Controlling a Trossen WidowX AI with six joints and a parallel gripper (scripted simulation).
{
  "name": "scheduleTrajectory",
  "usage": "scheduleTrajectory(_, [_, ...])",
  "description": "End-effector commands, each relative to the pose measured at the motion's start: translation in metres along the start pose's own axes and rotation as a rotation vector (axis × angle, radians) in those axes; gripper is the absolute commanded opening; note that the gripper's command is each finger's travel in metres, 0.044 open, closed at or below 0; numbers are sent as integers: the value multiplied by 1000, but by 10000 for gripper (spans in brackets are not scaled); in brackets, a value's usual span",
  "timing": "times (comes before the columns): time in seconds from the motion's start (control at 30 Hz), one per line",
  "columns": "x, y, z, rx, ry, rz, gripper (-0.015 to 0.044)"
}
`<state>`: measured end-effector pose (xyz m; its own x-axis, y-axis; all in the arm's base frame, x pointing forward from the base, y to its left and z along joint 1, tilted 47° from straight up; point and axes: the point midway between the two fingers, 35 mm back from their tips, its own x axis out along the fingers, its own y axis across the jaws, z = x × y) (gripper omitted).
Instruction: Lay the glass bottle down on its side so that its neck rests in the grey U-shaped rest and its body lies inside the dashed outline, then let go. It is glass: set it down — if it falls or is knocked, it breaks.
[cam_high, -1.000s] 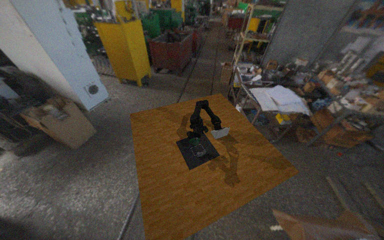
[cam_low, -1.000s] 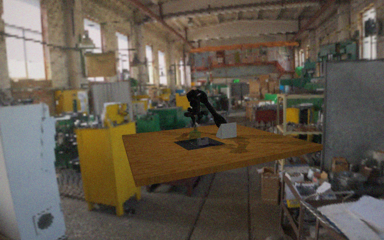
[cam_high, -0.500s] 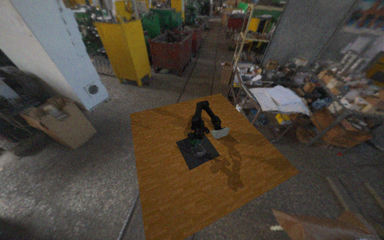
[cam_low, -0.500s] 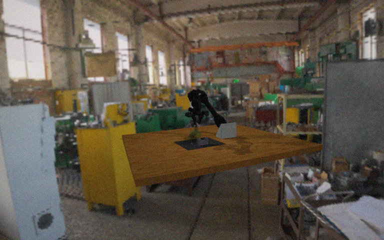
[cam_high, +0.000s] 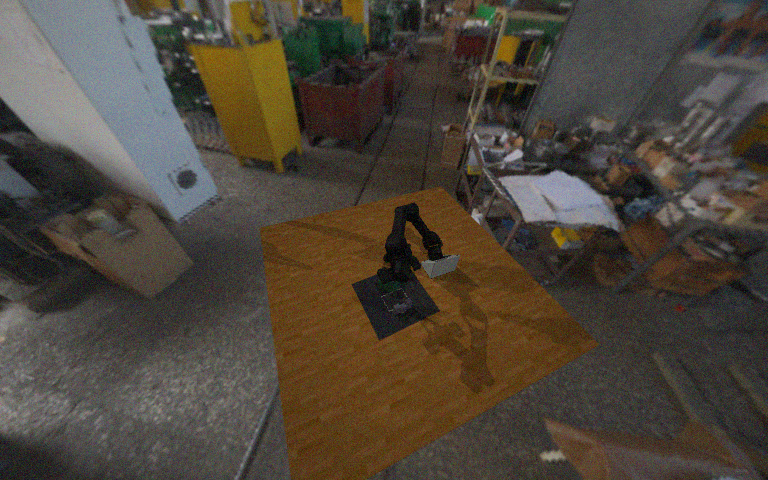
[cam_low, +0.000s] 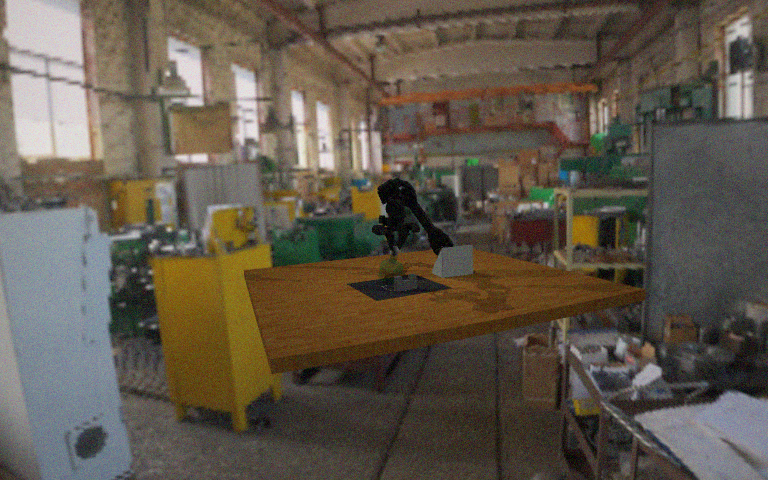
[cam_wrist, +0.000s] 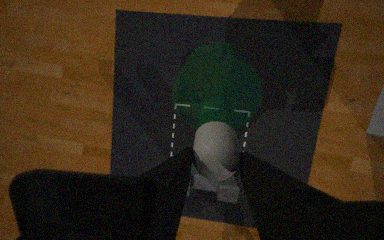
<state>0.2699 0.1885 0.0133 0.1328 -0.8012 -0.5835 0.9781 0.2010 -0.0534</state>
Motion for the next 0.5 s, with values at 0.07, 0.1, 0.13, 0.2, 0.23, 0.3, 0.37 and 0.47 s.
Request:
scheduleTrajectory(0.07, [1, 0, -12, 1, 3, -1, 129])
scheduleTrajectory(0.1, [1, 0, -13, 1, 2, 0, 129])
scheduleTrajectory(0.13, [1, 0, -14, 0, 1, 0, 129])
scheduleTrajectory(0.2, [1, 0, -16, -1, -1, 1, 129])
scheduleTrajectory(0.23, [1, 0, -17, -2, -2, 2, 129])
scheduleTrajectory(0.3, [2, 0, -19, -3, -4, 3, 129])
scheduleTrajectory(0.37, [2, 0, -20, -5, -6, 4, 129])
scheduleTrajectory(0.47, [2, 0, -23, -7, -9, 5, 129])
